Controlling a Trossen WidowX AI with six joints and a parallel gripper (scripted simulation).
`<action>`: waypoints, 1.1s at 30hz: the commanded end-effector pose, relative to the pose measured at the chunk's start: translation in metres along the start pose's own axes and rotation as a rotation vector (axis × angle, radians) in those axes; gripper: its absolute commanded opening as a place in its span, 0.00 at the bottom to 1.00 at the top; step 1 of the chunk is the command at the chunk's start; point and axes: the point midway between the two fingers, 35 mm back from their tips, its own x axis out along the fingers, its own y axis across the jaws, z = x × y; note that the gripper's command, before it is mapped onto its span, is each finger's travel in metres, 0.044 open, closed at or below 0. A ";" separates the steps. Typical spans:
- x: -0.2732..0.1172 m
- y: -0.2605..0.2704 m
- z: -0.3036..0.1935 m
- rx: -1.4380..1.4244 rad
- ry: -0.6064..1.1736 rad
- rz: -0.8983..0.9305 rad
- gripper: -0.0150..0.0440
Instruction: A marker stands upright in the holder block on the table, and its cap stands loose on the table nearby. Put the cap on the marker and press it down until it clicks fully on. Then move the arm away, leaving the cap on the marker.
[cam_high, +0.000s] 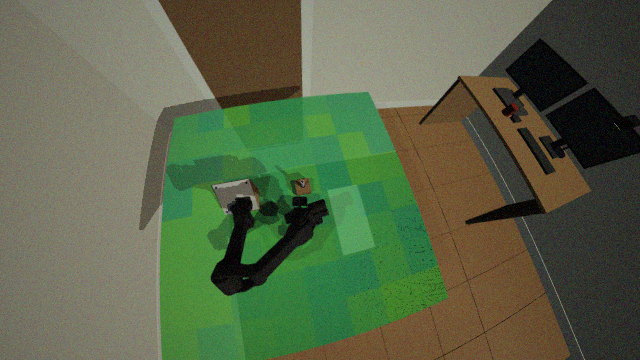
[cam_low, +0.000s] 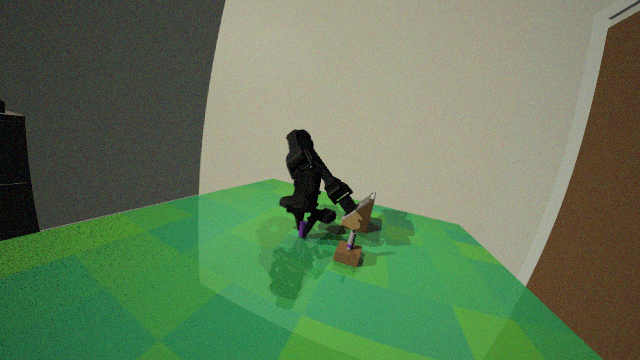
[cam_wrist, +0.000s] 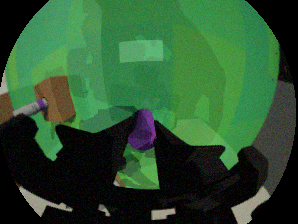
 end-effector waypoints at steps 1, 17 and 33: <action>-0.008 0.001 0.002 0.004 -0.004 0.003 0.25; -0.047 0.001 0.001 0.004 -0.003 0.004 0.25; -0.066 0.027 0.010 0.002 -0.004 0.015 0.25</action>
